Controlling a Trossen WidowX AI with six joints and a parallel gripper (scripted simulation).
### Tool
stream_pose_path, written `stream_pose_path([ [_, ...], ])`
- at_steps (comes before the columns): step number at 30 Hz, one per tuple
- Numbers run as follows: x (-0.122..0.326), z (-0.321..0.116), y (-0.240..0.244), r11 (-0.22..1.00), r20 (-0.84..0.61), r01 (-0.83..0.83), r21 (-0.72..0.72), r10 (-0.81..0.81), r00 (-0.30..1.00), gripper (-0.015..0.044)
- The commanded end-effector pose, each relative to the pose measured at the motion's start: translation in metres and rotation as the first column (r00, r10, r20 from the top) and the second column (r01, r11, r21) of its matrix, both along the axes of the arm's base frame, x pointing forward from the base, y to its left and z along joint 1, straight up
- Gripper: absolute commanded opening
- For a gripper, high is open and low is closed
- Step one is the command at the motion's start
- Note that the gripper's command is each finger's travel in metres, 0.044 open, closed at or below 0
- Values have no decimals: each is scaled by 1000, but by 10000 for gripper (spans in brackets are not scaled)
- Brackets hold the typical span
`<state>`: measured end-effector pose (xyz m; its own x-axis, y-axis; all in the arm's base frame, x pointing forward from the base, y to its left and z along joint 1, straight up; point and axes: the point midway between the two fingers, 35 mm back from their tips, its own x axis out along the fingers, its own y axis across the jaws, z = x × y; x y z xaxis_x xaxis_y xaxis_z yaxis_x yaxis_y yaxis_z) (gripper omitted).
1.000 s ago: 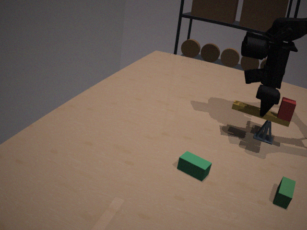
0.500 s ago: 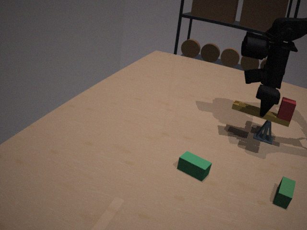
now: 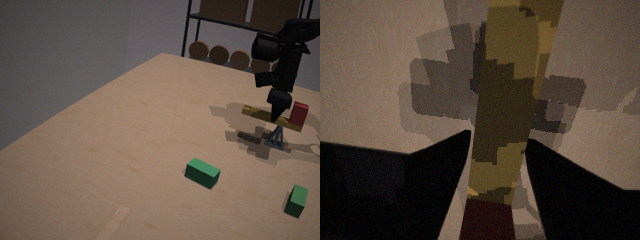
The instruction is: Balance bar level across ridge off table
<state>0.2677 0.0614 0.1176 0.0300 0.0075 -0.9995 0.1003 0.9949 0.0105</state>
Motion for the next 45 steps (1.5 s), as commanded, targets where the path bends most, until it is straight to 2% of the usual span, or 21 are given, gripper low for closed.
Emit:
stream_pose_path([
  [1,0,0,0,1000,0,0,0,0,1000,238],
  [9,0,0,0,1000,0,0,0,0,1000,440],
  [13,1,7,0,1000,0,0,0,0,1000,440],
  [22,-3,98,-1,1000,1,0,1,0,1000,440],
  [45,-3,100,-1,1000,1,0,1,0,1000,440],
])
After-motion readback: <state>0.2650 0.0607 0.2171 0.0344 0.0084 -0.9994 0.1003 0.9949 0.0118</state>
